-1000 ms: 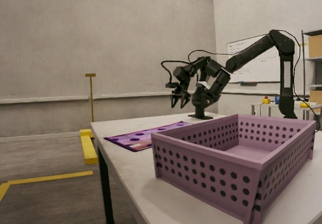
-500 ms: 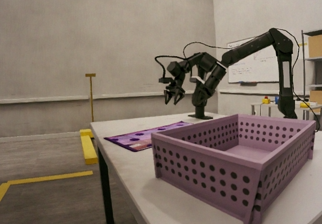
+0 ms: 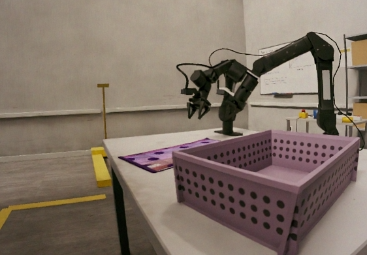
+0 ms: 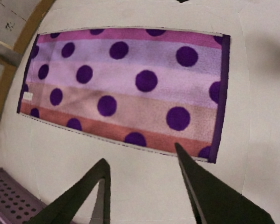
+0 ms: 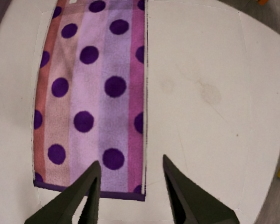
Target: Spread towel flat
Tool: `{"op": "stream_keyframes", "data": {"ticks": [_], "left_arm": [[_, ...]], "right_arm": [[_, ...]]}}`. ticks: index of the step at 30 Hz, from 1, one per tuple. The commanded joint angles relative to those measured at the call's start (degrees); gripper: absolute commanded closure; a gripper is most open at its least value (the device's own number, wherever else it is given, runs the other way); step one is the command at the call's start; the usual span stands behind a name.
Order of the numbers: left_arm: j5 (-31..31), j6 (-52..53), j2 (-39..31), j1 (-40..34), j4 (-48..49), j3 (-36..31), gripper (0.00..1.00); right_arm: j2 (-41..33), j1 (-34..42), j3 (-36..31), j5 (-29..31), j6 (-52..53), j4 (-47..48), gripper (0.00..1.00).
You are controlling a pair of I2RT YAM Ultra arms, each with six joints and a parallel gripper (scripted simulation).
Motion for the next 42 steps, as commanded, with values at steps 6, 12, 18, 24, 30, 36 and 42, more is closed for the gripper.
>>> {"op": "stream_keyframes", "data": {"ticks": [6, 12, 18, 24, 30, 36, 42], "left_arm": [[0.08, -0.08, -0.35, 0.02, -0.51, 0.44, 0.36], [0.08, -0.08, -0.35, 0.02, -0.51, 0.44, 0.36], [0.08, -0.08, -0.35, 0.02, -0.51, 0.44, 0.36], [0.08, -0.08, -0.35, 0.02, -0.51, 0.44, 0.36], [0.08, -0.08, -0.35, 0.02, -0.51, 0.44, 0.36], [0.00, -0.01, -2.28, -0.02, -3.79, 4.00, 0.36], [-2.45, -3.15, -4.72, 0.92, -8.03, 3.16, 0.36]], "right_arm": [[-0.77, -0.50, 2.51, 0.36, 0.13, 1.34, 0.36], [-0.77, -0.50, 2.51, 0.36, 0.13, 1.34, 0.36], [-0.77, -0.50, 2.51, 0.36, 0.13, 1.34, 0.36], [-0.77, -0.50, 2.51, 0.36, 0.13, 1.34, 0.36], [-0.77, -0.50, 2.51, 0.36, 0.13, 1.34, 0.36], [-0.86, 0.01, 0.36, -0.01, 0.00, 0.60, 0.36], [-3.38, -2.03, -1.80, 1.78, 2.31, -1.78, 0.36]]}}
